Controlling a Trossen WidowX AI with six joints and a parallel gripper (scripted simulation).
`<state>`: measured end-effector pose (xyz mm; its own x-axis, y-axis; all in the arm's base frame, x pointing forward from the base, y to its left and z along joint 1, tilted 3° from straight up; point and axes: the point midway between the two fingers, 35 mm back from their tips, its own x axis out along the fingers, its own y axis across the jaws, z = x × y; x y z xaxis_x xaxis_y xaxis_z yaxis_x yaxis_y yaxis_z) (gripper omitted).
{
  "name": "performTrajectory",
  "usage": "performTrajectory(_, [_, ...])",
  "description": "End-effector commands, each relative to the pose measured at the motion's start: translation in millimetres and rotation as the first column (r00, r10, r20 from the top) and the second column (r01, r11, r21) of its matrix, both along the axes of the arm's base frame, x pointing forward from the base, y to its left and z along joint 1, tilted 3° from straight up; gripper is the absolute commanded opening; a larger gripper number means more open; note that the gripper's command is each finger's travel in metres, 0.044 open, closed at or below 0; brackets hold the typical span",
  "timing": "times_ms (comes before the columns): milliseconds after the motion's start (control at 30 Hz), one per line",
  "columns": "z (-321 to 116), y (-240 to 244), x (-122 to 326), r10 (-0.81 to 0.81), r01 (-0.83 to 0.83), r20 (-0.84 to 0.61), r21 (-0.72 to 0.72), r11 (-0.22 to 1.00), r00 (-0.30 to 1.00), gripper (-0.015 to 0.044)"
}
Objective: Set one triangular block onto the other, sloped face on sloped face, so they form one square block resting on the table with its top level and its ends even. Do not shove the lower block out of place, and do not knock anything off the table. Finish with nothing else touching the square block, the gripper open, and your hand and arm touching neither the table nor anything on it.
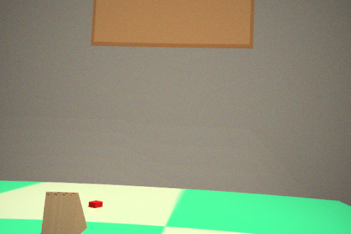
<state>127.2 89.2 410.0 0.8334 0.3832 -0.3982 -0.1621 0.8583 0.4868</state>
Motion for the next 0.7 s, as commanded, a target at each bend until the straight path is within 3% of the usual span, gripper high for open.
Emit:
performTrajectory(0, [-1, 2, 0, 0.0, 0.0, -0.002, -0.005, 1.0, 1.0, 0.0426])
performTrajectory(67, [-11, 18, 4, 0.004, -0.004, -0.005, -0.076, 0.997, 1.0, 0.044])
performTrajectory(200, [-48, 51, 24, 0.059, -0.04, 0.028, -0.45, 0.892, 0.998, 0.044])
performTrajectory(300, [-82, 67, 44, 0.113, -0.085, -0.004, -0.685, 0.724, 0.994, 0.044])
performTrajectory(400, [-125, 75, 67, 0.166, -0.168, -0.101, -0.87, 0.464, 0.981, 0.044])
performTrajectory(533, [-167, 73, 88, 0.19, -0.27, -0.233, -0.941, 0.202, 0.954, 0.044])
performTrajectory(667, [-208, 64, 104, 0.186, -0.384, -0.386, -0.922, -0.047, 0.904, 0.044])
